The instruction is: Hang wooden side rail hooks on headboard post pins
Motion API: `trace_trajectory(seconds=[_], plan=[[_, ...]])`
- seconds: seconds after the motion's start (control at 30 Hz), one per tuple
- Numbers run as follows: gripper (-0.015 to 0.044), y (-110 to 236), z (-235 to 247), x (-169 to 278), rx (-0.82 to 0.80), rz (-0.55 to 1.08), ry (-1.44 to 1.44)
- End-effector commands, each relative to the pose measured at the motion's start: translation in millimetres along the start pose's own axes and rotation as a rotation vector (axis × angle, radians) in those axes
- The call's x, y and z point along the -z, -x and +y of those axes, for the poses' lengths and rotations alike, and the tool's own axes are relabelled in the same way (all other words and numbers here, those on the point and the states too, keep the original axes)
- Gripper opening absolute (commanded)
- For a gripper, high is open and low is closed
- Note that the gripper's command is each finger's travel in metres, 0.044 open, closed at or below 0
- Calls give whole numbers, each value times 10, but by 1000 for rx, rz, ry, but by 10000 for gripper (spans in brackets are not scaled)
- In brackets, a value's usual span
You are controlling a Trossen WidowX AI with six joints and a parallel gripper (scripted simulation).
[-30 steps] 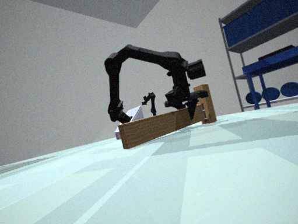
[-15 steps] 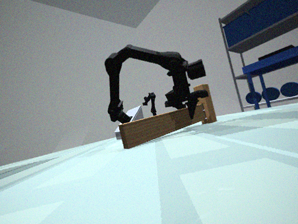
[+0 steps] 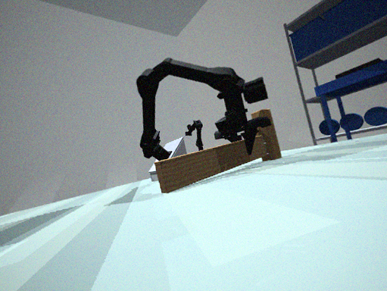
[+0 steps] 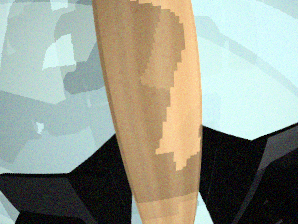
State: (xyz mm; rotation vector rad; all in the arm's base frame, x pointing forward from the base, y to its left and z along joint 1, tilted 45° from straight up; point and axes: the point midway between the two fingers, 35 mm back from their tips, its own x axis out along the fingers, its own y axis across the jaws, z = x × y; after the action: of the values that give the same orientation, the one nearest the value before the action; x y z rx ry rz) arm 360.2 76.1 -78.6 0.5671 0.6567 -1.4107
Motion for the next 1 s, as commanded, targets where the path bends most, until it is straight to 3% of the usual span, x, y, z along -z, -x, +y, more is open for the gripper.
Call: trace_trajectory(seconds=[0.0,0.97], plan=[[0,35,4,26,-6,4,-1],[0,34,2,57,-6,4,-1]])
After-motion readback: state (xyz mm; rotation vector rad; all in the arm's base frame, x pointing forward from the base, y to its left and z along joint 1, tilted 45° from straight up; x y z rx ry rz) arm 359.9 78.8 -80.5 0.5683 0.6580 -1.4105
